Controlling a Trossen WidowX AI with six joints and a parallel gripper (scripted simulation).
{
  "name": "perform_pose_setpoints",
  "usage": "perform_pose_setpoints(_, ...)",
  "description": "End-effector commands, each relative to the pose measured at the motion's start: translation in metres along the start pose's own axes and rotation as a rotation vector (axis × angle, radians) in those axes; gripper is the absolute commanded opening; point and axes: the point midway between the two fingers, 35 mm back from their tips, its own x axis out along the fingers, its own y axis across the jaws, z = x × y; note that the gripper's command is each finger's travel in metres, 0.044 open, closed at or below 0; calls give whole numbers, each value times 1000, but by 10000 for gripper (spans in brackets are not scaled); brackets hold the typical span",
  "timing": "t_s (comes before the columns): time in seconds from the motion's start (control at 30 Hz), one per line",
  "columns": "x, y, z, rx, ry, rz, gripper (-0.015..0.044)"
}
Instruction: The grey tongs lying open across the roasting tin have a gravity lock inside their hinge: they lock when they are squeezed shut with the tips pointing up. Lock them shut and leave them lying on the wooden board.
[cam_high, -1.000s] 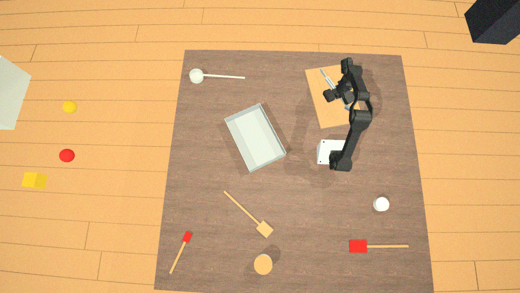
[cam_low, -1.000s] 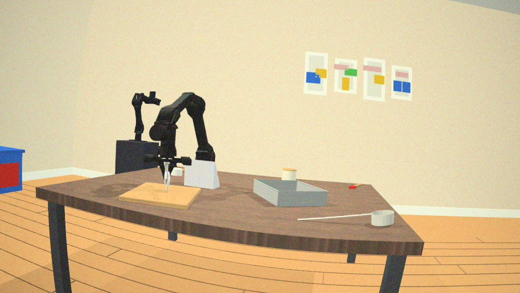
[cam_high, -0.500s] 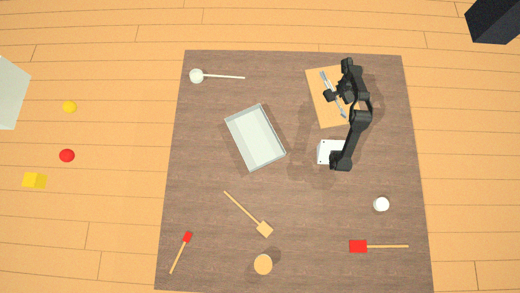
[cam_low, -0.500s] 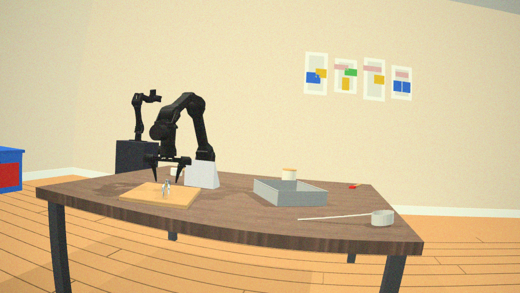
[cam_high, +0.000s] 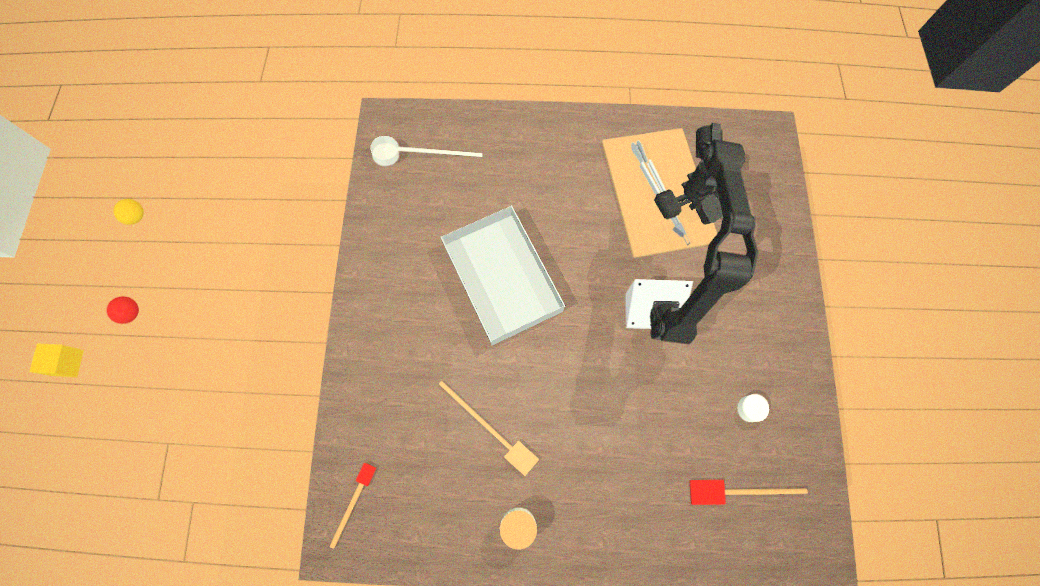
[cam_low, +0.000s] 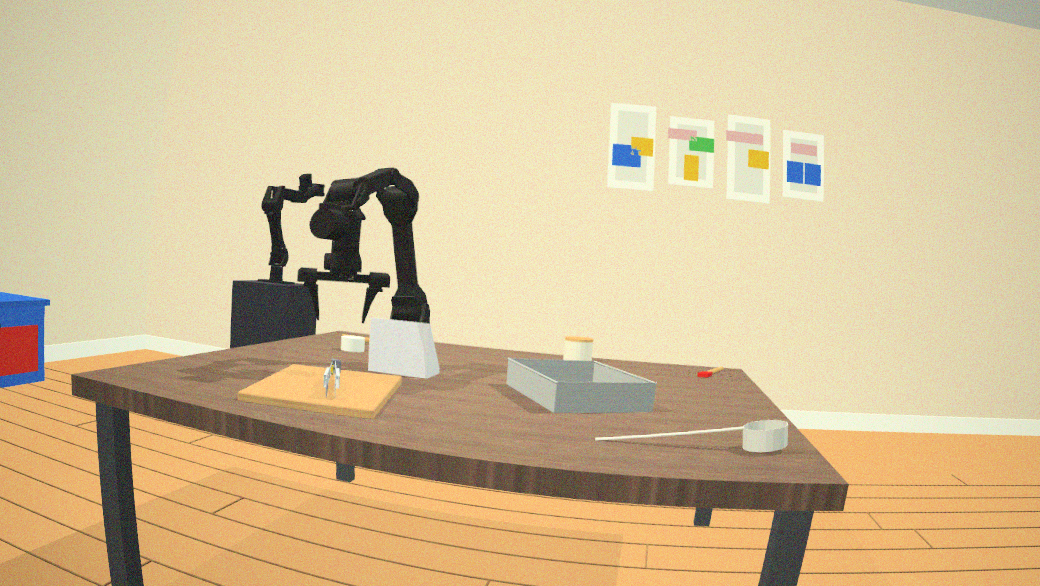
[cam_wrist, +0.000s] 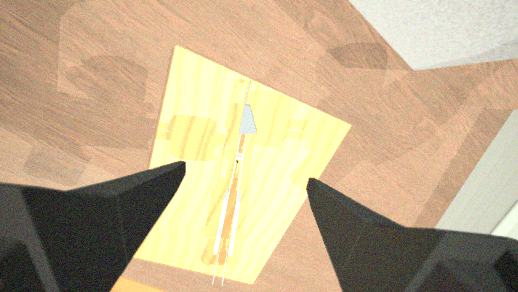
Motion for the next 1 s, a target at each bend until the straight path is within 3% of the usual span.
perform_pose_setpoints(0.0, -29, -14, 53, -4, -13, -2, 440)
perform_pose_setpoints(0.37, -42, -20, 71, -4, -13, -2, 440)
perform_pose_setpoints(0.57, -81, -21, 69, 0, -2, 1, 440)
perform_pose_setpoints(0.97, -83, -21, 69, 0, -1, 1, 440)
